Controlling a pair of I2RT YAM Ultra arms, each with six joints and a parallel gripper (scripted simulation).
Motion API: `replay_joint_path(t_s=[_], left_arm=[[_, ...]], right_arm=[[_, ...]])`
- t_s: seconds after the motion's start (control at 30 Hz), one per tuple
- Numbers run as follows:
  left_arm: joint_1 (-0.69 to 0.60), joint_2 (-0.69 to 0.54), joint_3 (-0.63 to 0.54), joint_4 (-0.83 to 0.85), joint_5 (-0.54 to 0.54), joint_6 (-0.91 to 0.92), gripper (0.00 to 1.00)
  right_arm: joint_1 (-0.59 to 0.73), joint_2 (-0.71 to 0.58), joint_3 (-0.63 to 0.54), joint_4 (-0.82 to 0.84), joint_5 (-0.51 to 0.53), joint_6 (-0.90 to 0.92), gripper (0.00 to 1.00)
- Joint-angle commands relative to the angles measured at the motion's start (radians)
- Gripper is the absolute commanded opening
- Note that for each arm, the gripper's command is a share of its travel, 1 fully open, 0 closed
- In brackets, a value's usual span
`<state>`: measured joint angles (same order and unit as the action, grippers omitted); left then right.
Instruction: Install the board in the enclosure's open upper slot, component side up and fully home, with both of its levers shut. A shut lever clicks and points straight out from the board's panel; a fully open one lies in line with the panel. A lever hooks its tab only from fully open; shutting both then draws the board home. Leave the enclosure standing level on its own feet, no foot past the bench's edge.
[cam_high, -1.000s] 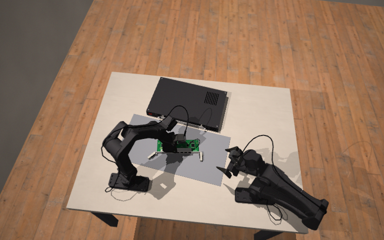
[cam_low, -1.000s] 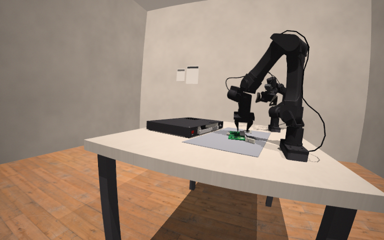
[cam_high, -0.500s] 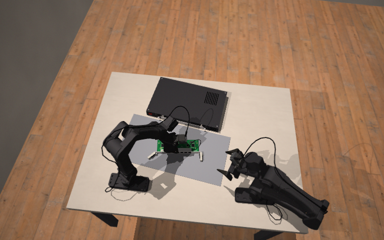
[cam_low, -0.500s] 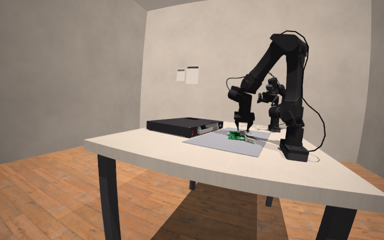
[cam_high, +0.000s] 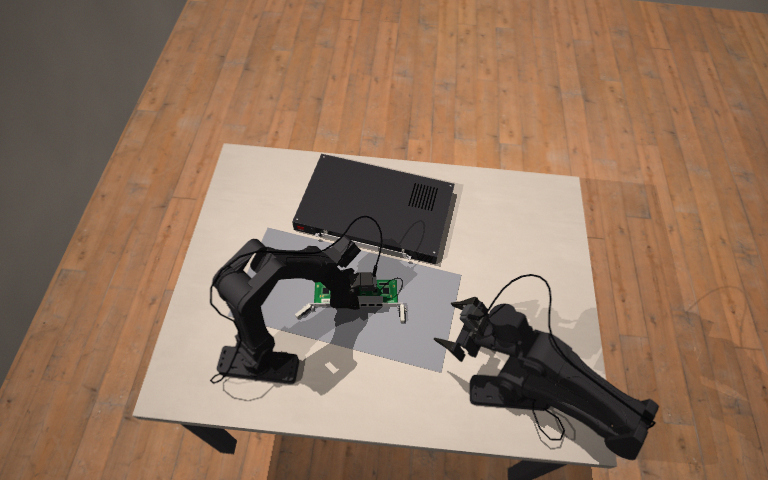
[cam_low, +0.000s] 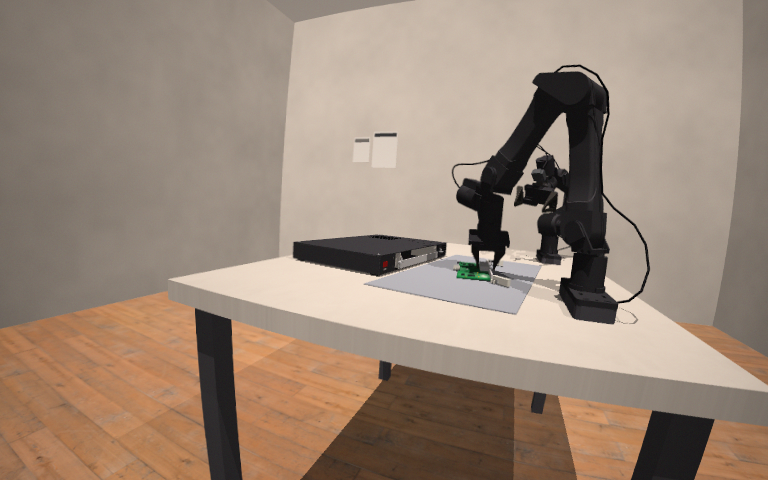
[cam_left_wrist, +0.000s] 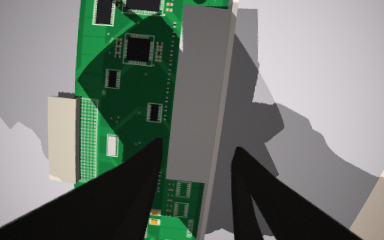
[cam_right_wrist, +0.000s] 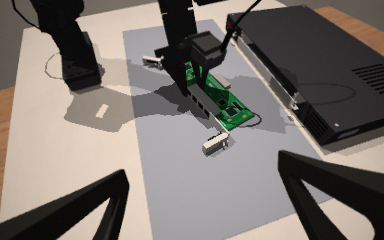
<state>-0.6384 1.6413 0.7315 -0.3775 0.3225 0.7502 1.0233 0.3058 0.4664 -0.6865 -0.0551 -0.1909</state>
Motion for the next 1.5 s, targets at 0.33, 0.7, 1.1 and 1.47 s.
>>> replay_joint_path(t_s=[0.33, 0.7, 1.1, 1.47], left_arm=[[-0.006, -0.008, -0.006, 0.031, 0.001, -0.005, 0.26], [-0.001, -0.020, -0.013, 0.026, 0.001, -0.001, 0.00], [-0.002, -0.120, 0.089, -0.166, 0.001, -0.002, 0.19], [0.102, -0.089, 0.136, -0.246, 0.042, 0.134, 0.19]], right_arm=[[0.008, -0.009, 0.003, 0.005, 0.007, 0.012, 1.00], [0.008, -0.009, 0.003, 0.005, 0.007, 0.012, 1.00], [0.008, -0.009, 0.003, 0.005, 0.007, 0.012, 1.00], [0.008, -0.009, 0.003, 0.005, 0.007, 0.012, 1.00]])
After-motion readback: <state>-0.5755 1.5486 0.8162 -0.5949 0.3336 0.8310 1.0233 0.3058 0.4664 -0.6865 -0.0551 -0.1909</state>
